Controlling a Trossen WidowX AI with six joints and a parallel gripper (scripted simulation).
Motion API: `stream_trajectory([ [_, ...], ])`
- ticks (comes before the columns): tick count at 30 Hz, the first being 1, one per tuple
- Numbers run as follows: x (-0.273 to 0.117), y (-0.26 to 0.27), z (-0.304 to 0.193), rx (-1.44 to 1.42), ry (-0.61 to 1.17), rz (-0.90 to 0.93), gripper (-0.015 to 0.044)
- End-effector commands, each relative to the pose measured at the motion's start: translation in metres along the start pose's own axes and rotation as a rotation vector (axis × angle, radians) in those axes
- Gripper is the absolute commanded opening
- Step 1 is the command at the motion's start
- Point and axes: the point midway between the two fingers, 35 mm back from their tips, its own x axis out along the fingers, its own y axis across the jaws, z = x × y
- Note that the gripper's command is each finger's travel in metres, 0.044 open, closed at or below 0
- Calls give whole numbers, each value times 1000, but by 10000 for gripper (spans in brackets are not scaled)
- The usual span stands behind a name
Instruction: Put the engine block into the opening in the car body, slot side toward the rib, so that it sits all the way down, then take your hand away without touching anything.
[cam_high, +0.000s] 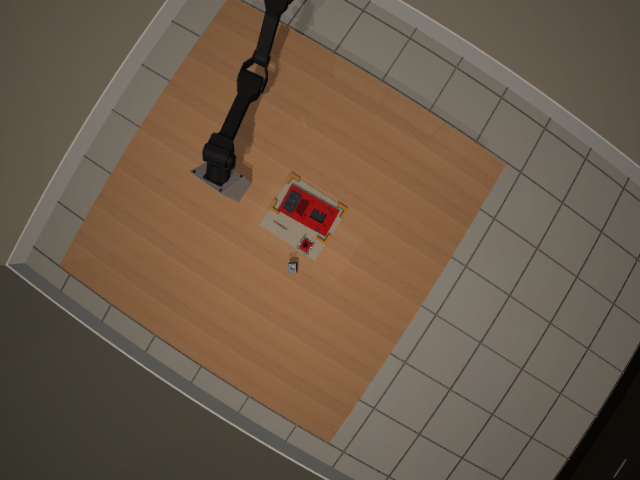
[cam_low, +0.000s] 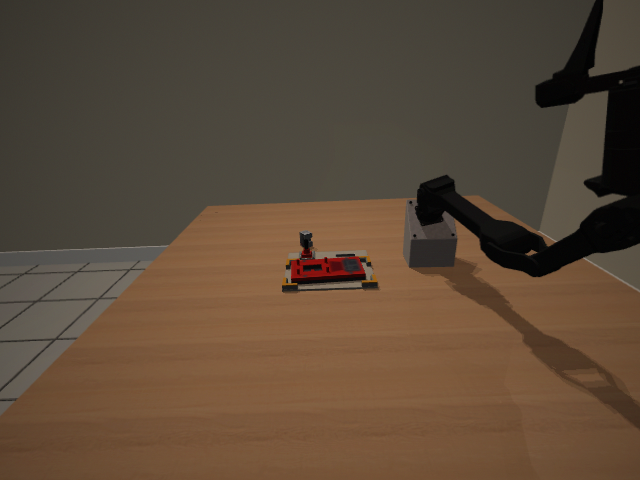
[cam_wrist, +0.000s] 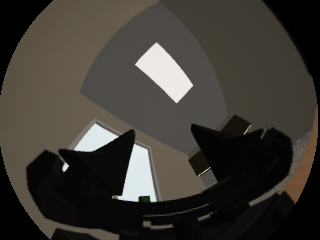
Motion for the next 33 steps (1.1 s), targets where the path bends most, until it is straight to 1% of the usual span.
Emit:
stream_trajectory([
  [1,0,0,0,0,0,0,426],
  [2,1,0,0,-2,0,-2,440],
  [5,11,-7,3,-32,-3,-32,440],
  [9,40,-29,13,-119,-3,-119,440],
  [16,96,-87,35,-269,-5,-295,440],
  [20,121,-122,47,-359,13,-395,440],
  [26,144,-173,55,-364,77,-540,440],
  [33,163,-223,63,-481,154,-674,440],
])
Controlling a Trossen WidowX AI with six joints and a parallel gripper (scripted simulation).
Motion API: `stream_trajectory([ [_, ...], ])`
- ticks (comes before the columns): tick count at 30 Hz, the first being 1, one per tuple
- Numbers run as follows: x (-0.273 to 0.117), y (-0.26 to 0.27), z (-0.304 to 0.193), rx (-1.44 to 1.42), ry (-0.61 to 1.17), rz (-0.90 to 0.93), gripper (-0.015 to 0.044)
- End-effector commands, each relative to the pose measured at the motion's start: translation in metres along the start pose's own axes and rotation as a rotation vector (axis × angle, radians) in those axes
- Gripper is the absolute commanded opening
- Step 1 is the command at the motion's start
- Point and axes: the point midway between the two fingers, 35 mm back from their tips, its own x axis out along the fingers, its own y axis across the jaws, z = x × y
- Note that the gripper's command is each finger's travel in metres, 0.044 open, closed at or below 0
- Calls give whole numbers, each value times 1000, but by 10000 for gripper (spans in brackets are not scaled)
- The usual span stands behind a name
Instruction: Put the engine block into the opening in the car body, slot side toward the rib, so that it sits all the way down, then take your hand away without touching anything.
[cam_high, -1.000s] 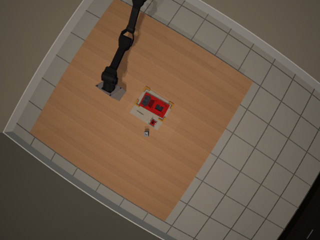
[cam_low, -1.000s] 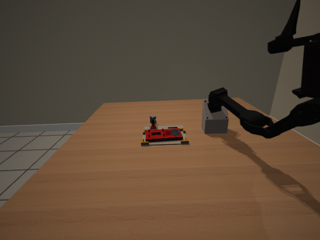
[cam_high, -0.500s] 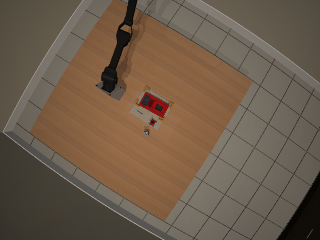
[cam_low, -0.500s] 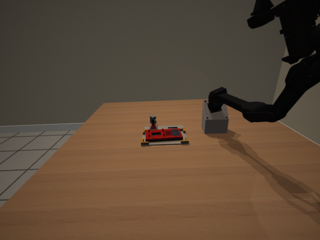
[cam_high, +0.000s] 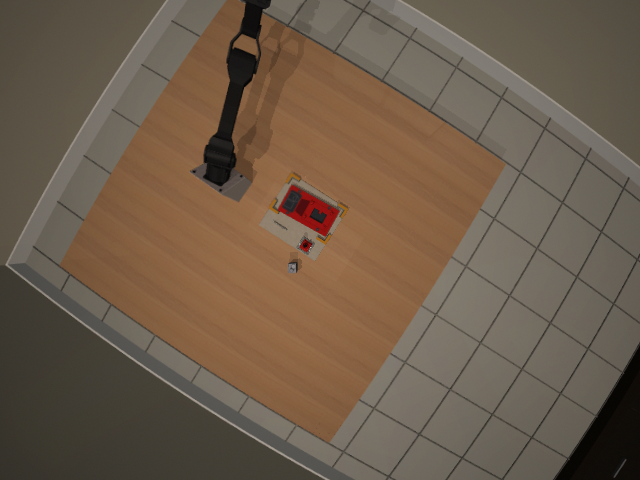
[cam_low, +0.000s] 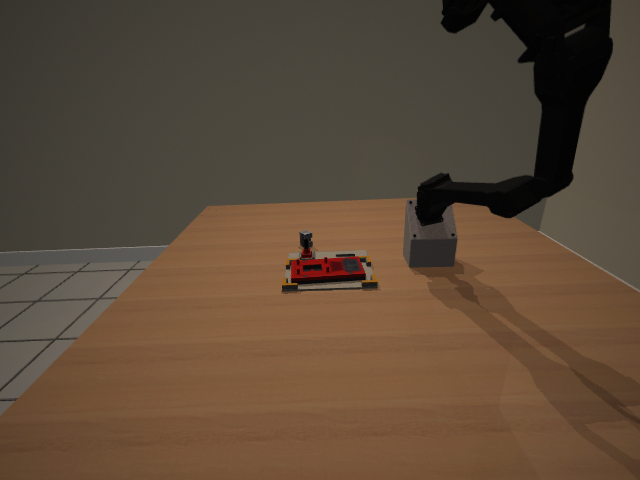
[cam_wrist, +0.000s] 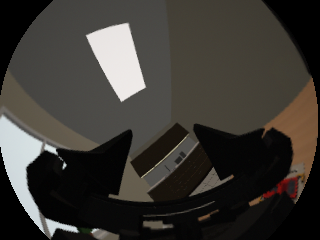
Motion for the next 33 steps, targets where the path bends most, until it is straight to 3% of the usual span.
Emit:
stream_trajectory([
  [1,32,-27,-7,-70,58,-98,440],
  [13,98,-109,-33,-181,220,-337,440],
  [33,159,-227,-84,-586,586,-565,440],
])
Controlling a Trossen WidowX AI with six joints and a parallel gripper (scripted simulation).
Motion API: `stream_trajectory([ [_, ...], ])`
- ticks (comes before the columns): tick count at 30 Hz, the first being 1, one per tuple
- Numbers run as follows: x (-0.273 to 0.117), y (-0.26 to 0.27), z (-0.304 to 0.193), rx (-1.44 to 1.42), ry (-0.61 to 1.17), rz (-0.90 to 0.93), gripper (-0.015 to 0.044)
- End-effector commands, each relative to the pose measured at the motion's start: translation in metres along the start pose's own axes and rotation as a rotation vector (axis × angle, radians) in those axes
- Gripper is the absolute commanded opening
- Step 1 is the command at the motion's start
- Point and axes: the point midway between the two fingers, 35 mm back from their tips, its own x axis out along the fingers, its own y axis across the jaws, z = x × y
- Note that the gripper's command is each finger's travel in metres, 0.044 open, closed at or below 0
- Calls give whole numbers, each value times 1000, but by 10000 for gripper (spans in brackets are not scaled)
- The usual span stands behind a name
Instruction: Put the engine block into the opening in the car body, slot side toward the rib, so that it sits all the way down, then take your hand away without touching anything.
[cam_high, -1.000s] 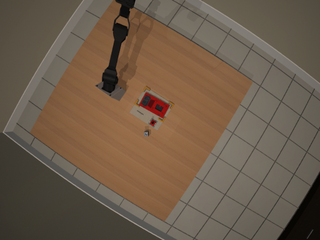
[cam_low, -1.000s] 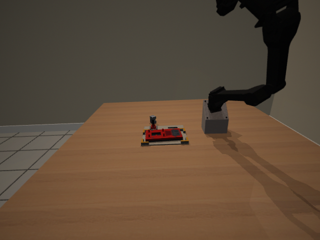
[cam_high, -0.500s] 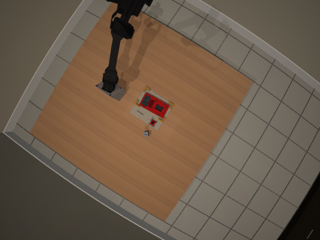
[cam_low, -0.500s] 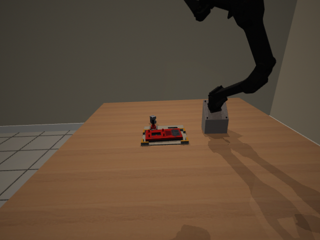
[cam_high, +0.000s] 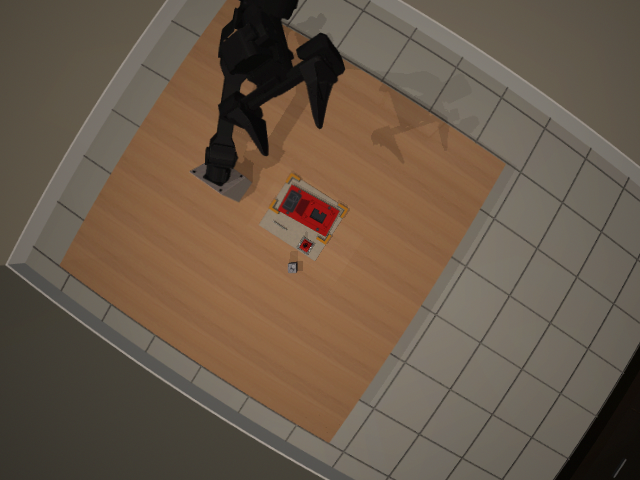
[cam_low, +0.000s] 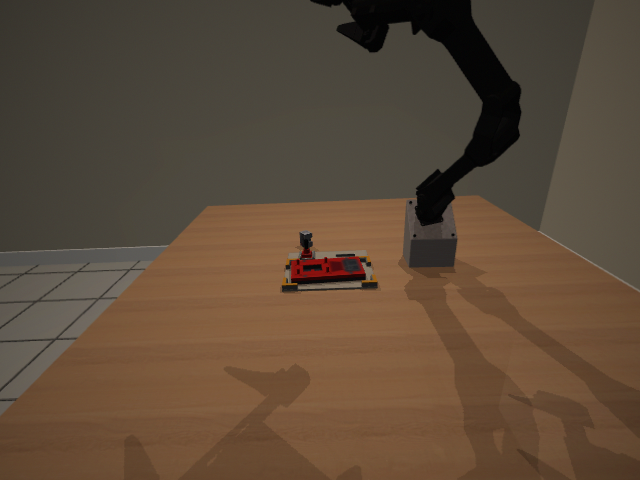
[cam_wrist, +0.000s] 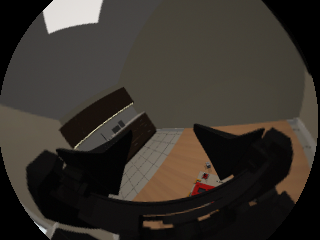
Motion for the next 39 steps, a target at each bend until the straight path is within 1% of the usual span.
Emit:
stream_trajectory([
  [1,31,-13,-15,-101,91,-49,440],
  [10,85,-40,-47,-338,278,-109,440],
  [20,136,-75,-89,-594,505,-122,440],
  [30,177,-115,-137,-833,747,-76,440],
  [39,205,-154,-184,-1025,970,20,440],
])
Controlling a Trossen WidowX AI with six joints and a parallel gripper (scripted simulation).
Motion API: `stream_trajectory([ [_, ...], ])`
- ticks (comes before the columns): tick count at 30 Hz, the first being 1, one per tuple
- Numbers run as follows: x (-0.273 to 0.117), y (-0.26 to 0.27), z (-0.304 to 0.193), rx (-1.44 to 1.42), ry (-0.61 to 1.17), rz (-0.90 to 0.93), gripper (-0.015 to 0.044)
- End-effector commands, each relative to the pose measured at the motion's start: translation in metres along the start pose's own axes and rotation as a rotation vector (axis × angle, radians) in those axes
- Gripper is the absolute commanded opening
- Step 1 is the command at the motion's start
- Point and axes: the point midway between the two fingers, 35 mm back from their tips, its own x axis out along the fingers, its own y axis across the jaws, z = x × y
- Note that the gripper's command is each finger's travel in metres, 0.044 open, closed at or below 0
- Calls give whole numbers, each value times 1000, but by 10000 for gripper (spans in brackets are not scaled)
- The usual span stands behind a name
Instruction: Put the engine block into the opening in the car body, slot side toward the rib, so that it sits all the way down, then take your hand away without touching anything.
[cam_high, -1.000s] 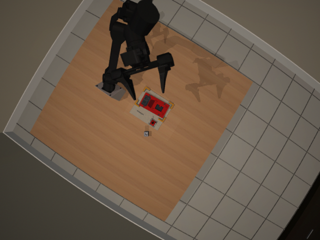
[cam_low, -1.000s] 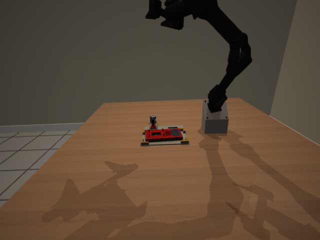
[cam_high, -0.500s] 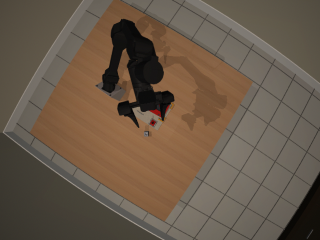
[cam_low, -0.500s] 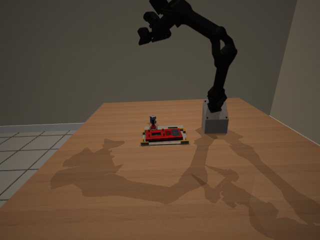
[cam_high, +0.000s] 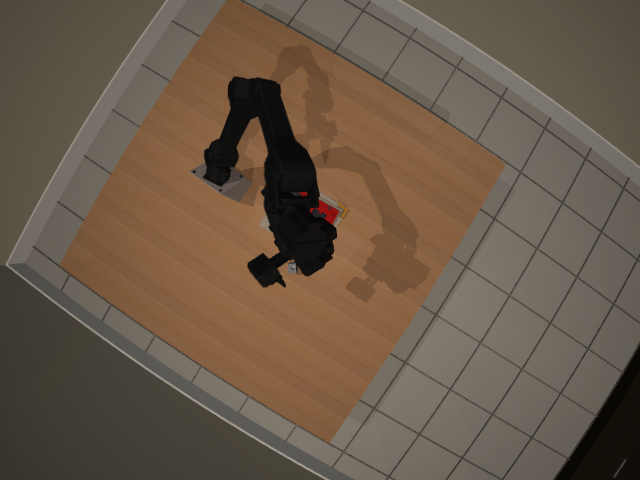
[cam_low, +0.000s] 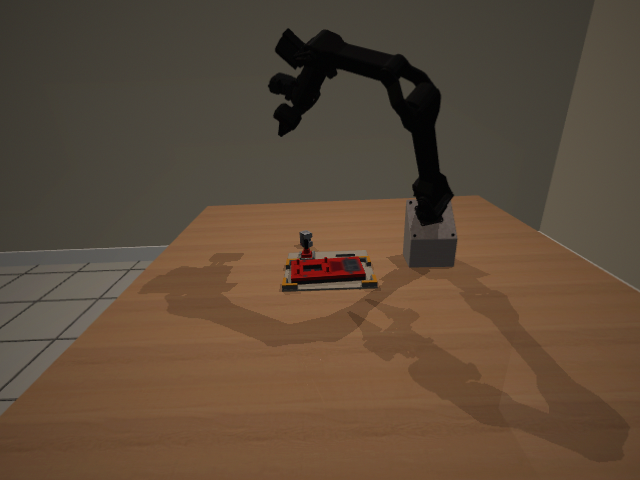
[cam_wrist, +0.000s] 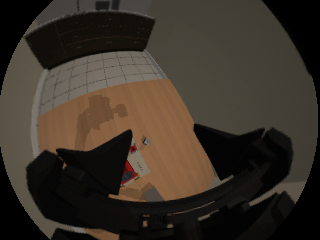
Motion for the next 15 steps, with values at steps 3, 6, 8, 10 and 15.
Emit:
stream_trajectory([
  [3,44,2,-19,-153,117,81,440],
  [6,64,3,-29,-229,166,125,440],
  [8,77,4,-37,-282,198,158,440],
  [10,90,5,-45,-333,228,193,440],
  [15,121,9,-67,-457,294,288,440],
])
